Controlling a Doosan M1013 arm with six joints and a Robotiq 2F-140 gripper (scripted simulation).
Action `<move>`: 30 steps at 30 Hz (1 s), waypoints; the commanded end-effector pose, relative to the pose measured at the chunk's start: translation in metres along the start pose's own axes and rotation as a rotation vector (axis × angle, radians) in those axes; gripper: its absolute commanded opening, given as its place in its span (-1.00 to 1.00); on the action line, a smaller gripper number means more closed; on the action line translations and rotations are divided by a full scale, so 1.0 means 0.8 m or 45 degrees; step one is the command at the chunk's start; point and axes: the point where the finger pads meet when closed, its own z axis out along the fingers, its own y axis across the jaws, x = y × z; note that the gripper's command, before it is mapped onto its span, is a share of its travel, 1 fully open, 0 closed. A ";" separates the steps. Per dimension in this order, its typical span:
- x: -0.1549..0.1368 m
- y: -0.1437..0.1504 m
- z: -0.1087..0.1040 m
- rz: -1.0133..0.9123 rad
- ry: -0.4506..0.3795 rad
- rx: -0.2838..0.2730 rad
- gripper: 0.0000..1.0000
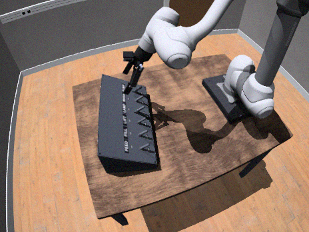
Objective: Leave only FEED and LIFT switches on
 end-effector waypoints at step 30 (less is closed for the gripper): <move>-0.002 0.090 -0.001 0.007 0.000 0.002 1.00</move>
